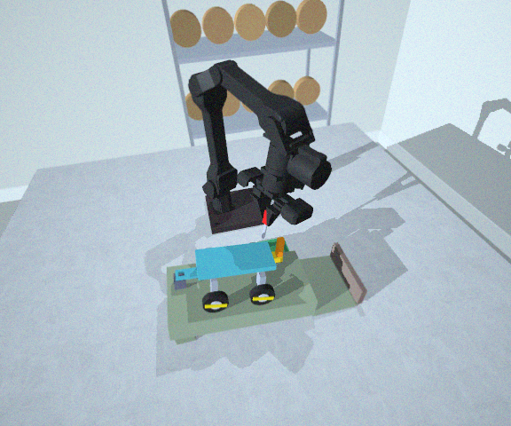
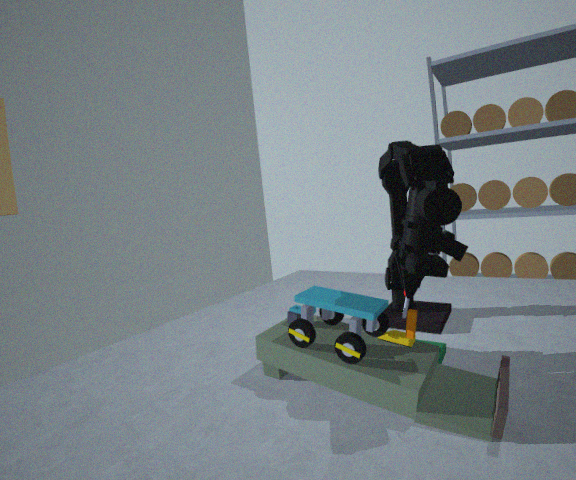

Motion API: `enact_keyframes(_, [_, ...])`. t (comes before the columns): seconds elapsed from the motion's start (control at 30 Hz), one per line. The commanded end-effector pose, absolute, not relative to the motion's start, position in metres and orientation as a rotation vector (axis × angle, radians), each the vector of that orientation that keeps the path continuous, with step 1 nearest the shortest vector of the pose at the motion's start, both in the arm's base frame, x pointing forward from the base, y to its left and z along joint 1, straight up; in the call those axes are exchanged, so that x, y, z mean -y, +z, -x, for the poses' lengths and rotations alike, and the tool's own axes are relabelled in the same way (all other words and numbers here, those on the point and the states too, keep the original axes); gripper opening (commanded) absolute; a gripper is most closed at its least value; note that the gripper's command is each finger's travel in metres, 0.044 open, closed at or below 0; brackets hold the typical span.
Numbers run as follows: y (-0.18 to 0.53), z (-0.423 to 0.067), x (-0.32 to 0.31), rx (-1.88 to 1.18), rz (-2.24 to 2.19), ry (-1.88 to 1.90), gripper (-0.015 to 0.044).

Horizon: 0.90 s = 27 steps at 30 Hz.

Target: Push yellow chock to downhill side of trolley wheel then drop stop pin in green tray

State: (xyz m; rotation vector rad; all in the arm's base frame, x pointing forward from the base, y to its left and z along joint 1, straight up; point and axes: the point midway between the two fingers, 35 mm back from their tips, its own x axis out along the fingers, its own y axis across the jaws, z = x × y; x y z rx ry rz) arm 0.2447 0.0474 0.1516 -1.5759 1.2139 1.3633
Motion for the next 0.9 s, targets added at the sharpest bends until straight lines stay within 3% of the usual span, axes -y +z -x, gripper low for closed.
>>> enact_keyframes(0.0, [0.1532,-0.2433,-0.0467,-1.117,1.646,1.461,0.0000])
enact_keyframes(0.87, [0.1540,-0.2433,-0.0417,-0.383,2.063,2.011,0.0000])
